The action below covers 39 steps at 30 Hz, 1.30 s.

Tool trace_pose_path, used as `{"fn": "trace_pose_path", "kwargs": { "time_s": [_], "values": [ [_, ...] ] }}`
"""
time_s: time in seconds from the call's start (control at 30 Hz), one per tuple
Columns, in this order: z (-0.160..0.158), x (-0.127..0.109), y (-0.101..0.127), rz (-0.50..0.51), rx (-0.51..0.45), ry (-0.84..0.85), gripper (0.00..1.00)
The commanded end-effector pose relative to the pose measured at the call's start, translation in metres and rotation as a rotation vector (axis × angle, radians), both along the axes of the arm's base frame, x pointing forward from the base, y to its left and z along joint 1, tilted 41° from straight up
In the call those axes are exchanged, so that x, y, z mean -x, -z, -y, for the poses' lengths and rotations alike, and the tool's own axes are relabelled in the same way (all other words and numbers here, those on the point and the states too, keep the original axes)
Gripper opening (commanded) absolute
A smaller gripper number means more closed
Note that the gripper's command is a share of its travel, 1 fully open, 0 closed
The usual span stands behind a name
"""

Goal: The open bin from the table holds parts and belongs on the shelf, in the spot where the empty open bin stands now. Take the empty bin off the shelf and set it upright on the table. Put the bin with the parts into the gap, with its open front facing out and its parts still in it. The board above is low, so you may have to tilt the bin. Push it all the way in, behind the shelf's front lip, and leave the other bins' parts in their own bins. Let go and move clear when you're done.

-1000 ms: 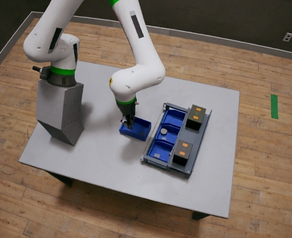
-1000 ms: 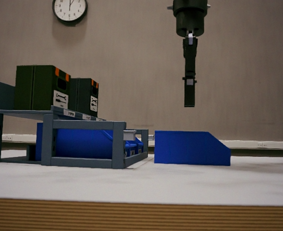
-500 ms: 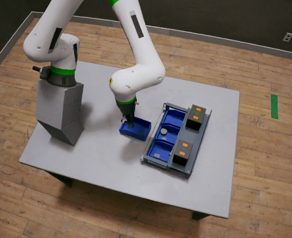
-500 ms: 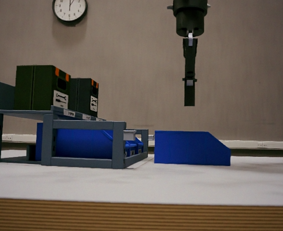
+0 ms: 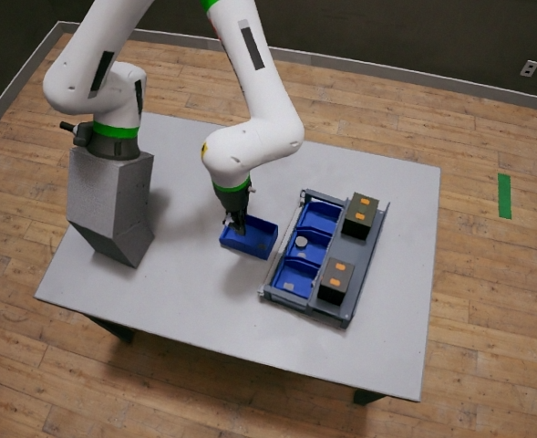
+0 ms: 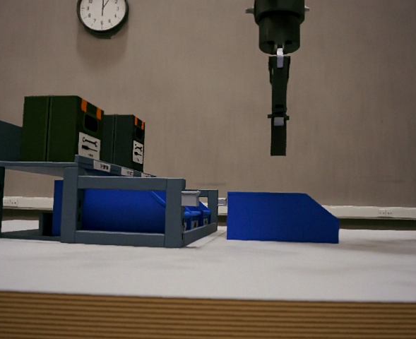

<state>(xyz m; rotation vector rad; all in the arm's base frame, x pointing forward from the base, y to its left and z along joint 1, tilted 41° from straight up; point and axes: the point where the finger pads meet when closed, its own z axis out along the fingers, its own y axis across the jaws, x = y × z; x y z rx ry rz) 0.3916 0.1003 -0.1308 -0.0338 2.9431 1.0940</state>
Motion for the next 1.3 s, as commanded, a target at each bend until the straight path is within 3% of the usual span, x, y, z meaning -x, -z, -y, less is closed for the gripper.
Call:
{"fn": "trace_pose_path", "kwargs": {
  "time_s": [0.0, 0.1, 0.2, 0.27, 0.43, 0.5, 0.6, 0.63, 0.77, 0.93, 0.97, 1.27],
  "values": [
    [0.000, -0.002, -0.001, 0.009, 0.001, -0.009, 0.10],
    [-0.005, -0.010, -0.004, 0.059, 0.003, -0.068, 0.10],
    [-0.026, -0.038, -0.017, 0.236, 0.007, -0.276, 0.10],
    [-0.050, -0.064, -0.032, 0.302, 0.008, -0.355, 0.10],
    [-0.080, -0.089, -0.051, 0.507, 0.009, -0.595, 0.10],
    [-0.110, -0.109, -0.069, 0.586, 0.010, -0.688, 0.10],
    [-0.110, -0.109, -0.069, 0.625, 0.009, -0.734, 0.10],
    [-0.124, -0.117, -0.078, 0.743, 0.006, -0.869, 0.10],
    [-0.155, -0.131, -0.097, 0.874, 0.004, -1.022, 0.10],
    [-0.156, -0.132, -0.098, 1.025, -0.008, -1.188, 0.10],
    [-0.156, -0.132, -0.098, 1.025, -0.008, -1.188, 0.62],
    [-0.156, -0.132, -0.098, 1.025, -0.008, -1.188, 0.62]
  ]
}}
